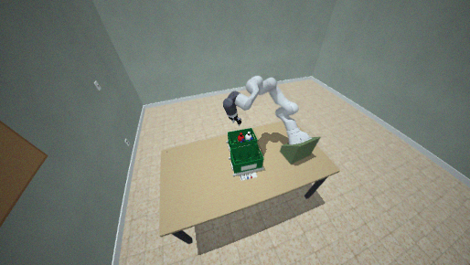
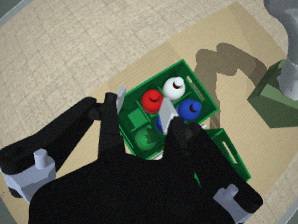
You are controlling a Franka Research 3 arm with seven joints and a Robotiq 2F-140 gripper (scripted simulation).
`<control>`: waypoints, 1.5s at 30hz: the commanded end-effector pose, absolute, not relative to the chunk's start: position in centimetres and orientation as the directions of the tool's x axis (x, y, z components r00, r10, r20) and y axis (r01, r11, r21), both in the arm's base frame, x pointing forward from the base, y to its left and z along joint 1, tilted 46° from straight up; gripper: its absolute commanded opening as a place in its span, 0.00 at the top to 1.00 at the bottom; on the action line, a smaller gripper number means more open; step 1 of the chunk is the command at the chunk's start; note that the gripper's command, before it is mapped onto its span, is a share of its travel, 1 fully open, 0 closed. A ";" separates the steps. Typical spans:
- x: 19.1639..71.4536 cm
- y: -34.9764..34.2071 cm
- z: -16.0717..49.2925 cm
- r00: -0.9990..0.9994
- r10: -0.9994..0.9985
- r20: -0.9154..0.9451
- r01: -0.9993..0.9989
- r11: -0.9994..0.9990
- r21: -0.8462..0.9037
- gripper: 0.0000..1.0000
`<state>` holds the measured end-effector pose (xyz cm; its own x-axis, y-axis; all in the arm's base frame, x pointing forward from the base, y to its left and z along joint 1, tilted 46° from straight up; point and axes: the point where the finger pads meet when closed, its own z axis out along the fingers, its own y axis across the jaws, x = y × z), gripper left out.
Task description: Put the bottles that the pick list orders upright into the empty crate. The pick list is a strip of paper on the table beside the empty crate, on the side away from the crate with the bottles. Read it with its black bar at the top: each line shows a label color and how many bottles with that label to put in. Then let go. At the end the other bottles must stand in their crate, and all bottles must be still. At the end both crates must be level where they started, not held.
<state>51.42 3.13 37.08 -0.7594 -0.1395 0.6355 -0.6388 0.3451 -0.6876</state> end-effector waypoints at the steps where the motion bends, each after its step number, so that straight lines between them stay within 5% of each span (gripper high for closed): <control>1: 50.6 3.8 38.0 -0.742 -0.127 0.659 -0.655 0.346 -0.671 0.62; 45: 52.9 16.1 26.4 -0.050 -0.428 0.902 -0.998 -0.015 -0.063 0.62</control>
<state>52.70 15.28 27.01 -0.1868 -0.4162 0.8899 -0.9820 0.0527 -0.1814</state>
